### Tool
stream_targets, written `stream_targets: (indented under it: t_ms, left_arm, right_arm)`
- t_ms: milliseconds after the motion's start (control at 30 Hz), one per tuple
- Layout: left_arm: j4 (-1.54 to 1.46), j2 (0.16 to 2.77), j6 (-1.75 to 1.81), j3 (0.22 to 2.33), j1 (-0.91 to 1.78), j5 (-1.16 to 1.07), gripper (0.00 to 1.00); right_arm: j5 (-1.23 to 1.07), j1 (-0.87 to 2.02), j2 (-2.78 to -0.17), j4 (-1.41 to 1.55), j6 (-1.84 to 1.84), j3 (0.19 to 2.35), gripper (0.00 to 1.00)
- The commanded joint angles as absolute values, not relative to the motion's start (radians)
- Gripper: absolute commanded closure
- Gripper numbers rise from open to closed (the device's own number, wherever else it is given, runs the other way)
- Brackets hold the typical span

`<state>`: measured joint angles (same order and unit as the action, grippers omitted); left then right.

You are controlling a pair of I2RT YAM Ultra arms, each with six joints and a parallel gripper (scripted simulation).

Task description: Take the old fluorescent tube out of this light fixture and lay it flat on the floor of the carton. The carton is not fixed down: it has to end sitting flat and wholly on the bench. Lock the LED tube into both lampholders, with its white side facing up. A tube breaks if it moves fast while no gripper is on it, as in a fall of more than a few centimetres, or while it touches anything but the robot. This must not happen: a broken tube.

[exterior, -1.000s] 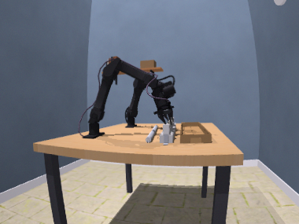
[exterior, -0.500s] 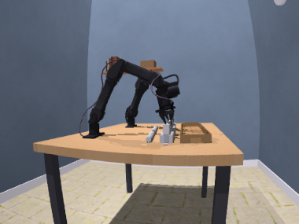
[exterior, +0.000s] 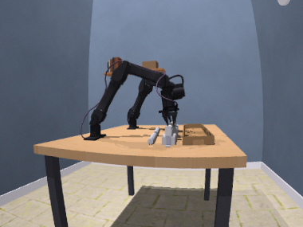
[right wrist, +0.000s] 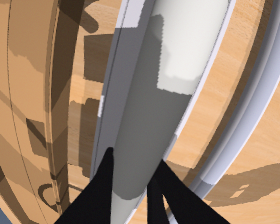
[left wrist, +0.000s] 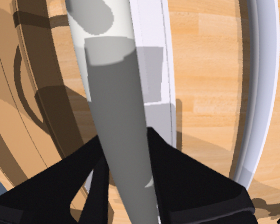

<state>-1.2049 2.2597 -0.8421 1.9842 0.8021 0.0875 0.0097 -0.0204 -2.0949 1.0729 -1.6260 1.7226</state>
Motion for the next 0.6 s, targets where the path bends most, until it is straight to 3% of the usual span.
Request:
stream_targets:
  t_ms: [0,300,333,567]
  left_arm:
    - [-1.213,2.271,-0.854,2.038,0.787,0.059,0.89]
    - [-1.200,2.258,-0.835,2.060,0.782,0.076,0.89]
    - [-1.200,2.258,-0.835,2.065,0.782,0.073,0.51]
    - [-1.229,2.262,-0.837,2.070,0.803,0.072,0.51]
  right_arm:
    - [-0.006,-0.026,-2.102,1.082,-1.616,1.780,0.89]
    - [-0.008,-0.027,-2.089,1.086,-1.626,1.806,0.89]
    - [-0.007,-0.027,-2.084,1.085,-1.626,1.807,0.89]
    - [-0.007,-0.027,-2.083,1.085,-1.626,1.810,0.89]
